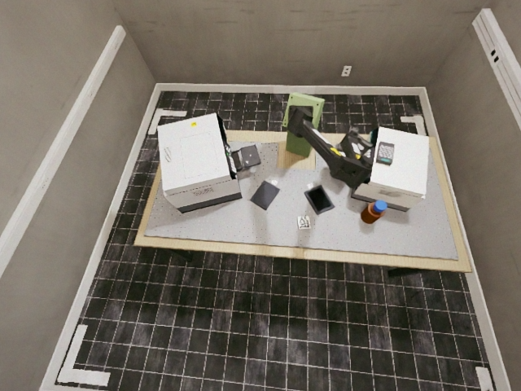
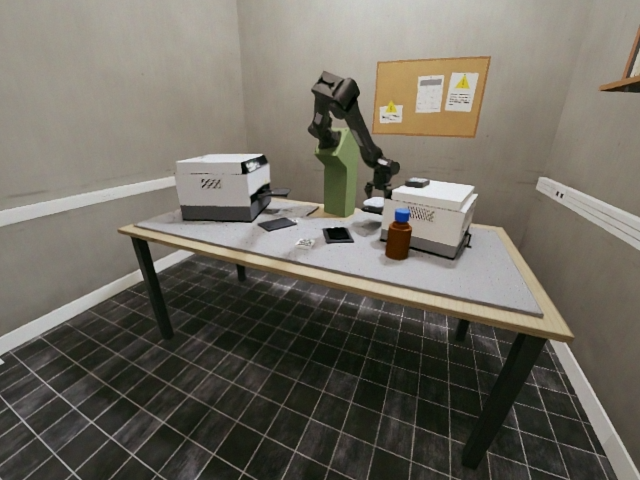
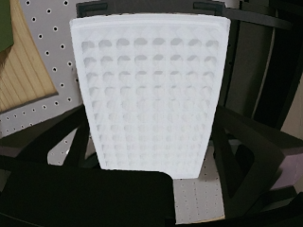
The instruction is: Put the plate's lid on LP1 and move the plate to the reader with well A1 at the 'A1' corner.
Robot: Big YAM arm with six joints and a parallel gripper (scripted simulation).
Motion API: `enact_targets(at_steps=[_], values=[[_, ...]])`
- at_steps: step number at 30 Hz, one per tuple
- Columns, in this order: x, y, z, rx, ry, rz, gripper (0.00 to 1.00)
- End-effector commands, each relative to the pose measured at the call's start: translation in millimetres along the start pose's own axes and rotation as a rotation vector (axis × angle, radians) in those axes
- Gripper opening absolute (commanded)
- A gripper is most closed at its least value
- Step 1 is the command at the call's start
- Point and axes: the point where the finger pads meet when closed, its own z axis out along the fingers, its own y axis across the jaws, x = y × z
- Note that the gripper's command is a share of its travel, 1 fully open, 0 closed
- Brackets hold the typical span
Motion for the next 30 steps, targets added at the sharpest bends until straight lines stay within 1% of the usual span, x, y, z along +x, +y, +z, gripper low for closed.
enact_targets(at_steps=[1, 3, 8, 12, 18, 24, 26, 27, 29, 30], values=[[3.2, -13.1, -12.8, 0.038, 0.011, 0.007, 0.86], [1.3, -7.4, -14.9, 0.03, 0.007, -0.006, 0.86], [-5.3, 6.1, -13.1, 0.002, -0.002, -0.029, 0.86], [-4.7, 5.4, -14.2, 0.007, -0.001, -0.022, 0.86], [-1.1, 2.9, -21.6, 0.016, 0.002, -0.016, 0.86], [8.8, -24.5, -27.7, 0.078, 0.027, 0.109, 0.86], [6.8, -31.6, -31.8, 0.092, 0.008, 0.141, 0.86], [4.6, -33.7, -34.8, 0.098, -0.002, 0.153, 0.86], [4.6, -33.7, -34.8, 0.098, -0.002, 0.153, 0.86], [2.0, -31.2, -34.3, 0.089, -0.002, 0.146, 0.86]])
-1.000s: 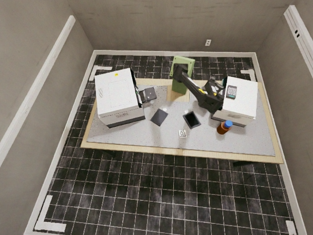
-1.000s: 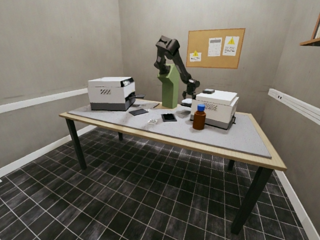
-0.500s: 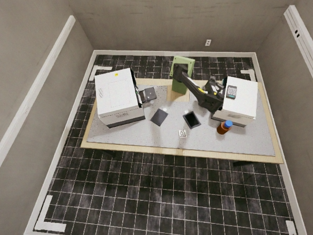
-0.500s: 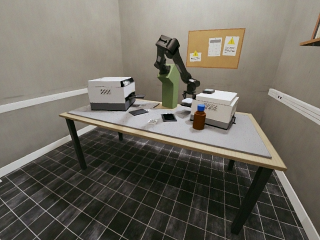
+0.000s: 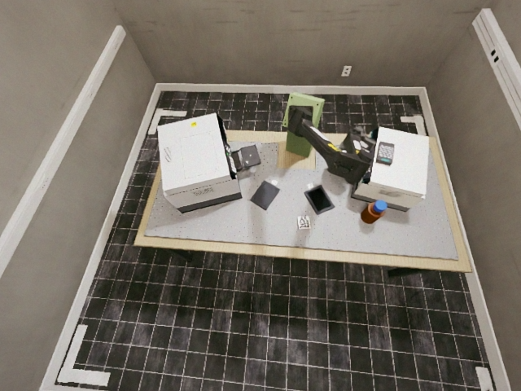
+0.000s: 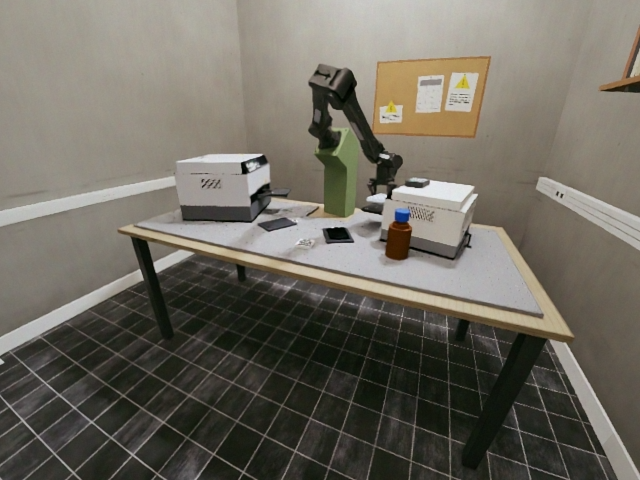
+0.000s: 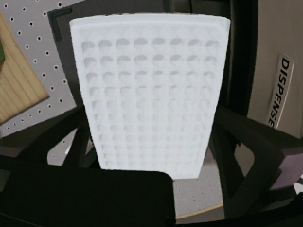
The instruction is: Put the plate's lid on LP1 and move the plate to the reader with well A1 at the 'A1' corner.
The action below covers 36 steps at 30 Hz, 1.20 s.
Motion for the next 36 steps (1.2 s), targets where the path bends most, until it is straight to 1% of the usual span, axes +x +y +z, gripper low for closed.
enact_targets(at_steps=[1, 5, 7, 9, 12, 14, 16, 17, 21, 22, 24, 29, 31, 33, 36], values=[[-8.4, -7.9, -12.0, 0.021, -0.012, 0.033, 0.86], [-19.0, 2.5, -22.3, 0.017, -0.044, 0.059, 0.86], [-19.8, 3.1, -28.7, 0.017, -0.055, 0.084, 0.86], [-19.8, -3.6, -33.4, 0.02, -0.062, 0.12, 0.86], [-15.2, -10.1, -27.2, 0.022, -0.073, 0.18, 0.86], [-9.6, -3.9, -19.0, 0.01, -0.08, 0.194, 0.86], [-9.6, -3.9, -19.0, 0.01, -0.08, 0.194, 0.86], [-8.5, 1.6, -16.2, 0.0, -0.077, 0.191, 0.86], [-10.7, 8.6, -13.2, -0.019, -0.097, 0.231, 0.86], [-7.3, 9.5, -10.5, -0.021, -0.1, 0.243, 0.86], [0.6, 8.4, -7.1, -0.02, -0.103, 0.276, 0.86], [2.5, -1.9, -8.6, -0.022, -0.117, 0.348, 0.86], [9.0, -2.3, -2.5, -0.03, -0.12, 0.371, 0.86], [9.0, -2.3, -2.5, -0.03, -0.12, 0.371, 0.86], [8.5, 6.0, 2.7, -0.056, -0.126, 0.384, 0.86]])
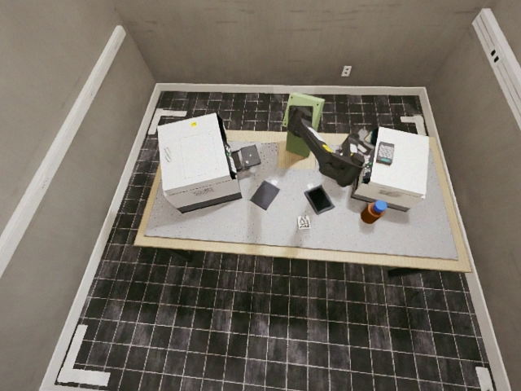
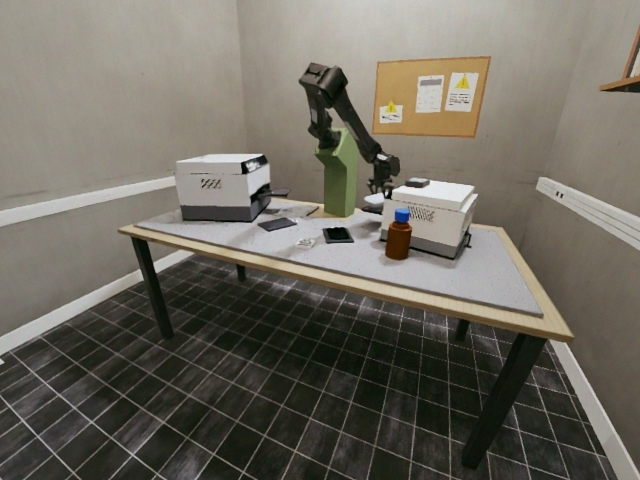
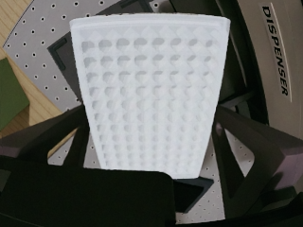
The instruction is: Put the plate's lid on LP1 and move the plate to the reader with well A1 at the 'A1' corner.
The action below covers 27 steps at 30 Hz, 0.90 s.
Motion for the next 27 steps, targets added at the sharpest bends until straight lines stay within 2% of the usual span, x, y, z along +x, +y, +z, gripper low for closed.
enact_targets(at_steps=[1, 5, 9, 11, 15, 20, 25, 27], values=[[5.5, 0.6, 4.2, -0.022, -0.003, 0.06, 0.86], [-0.3, -2.6, 0.8, -0.029, -0.016, 0.102, 0.86], [19.9, -4.9, 7.2, -0.037, -0.016, 0.17, 0.86], [18.8, -1.1, 5.8, -0.053, -0.02, 0.186, 0.86], [15.2, -1.9, 6.3, -0.052, -0.028, 0.187, 0.86], [26.0, 12.5, 11.5, -0.097, -0.025, 0.237, 0.86], [21.6, -7.3, 7.0, -0.081, -0.038, 0.316, 0.86], [24.2, -8.3, 7.7, -0.086, -0.039, 0.342, 0.86]])
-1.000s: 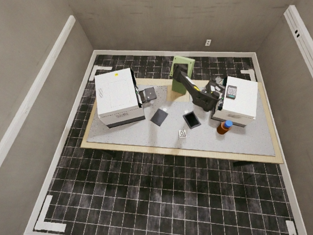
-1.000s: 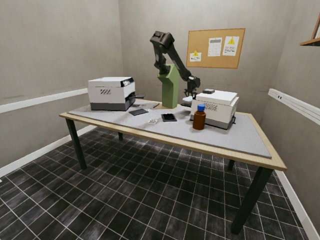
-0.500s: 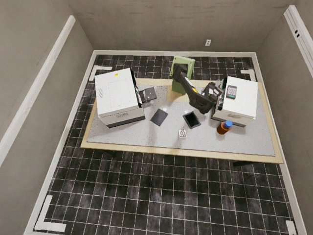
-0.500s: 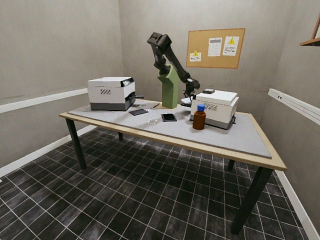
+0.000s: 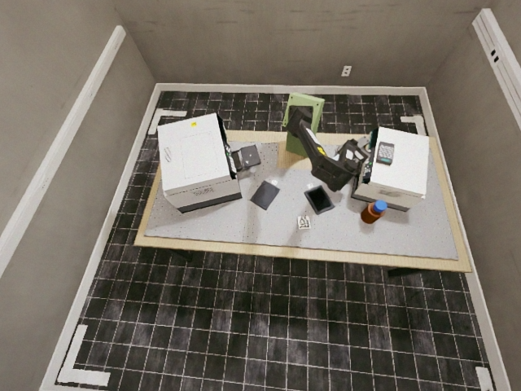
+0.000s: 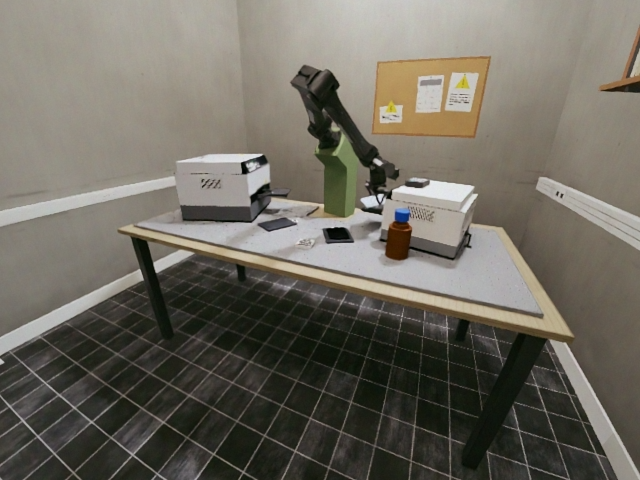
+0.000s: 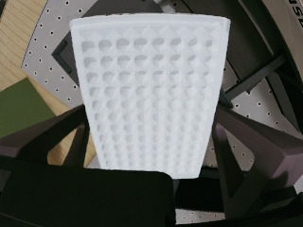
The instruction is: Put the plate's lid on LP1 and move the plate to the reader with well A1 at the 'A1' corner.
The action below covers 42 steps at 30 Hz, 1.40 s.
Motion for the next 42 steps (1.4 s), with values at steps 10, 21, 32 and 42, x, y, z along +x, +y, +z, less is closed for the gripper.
enact_targets(at_steps=[10, 21, 32, 42], values=[[32.2, -2.3, 3.6, -0.053, 0.013, 0.141, 0.86], [46.7, -32.7, 6.4, -0.046, 0.02, 0.258, 0.86], [75.6, -52.4, 4.3, -0.04, 0.043, 0.404, 0.86], [89.7, -53.9, 6.1, -0.034, 0.014, 0.468, 0.86]])
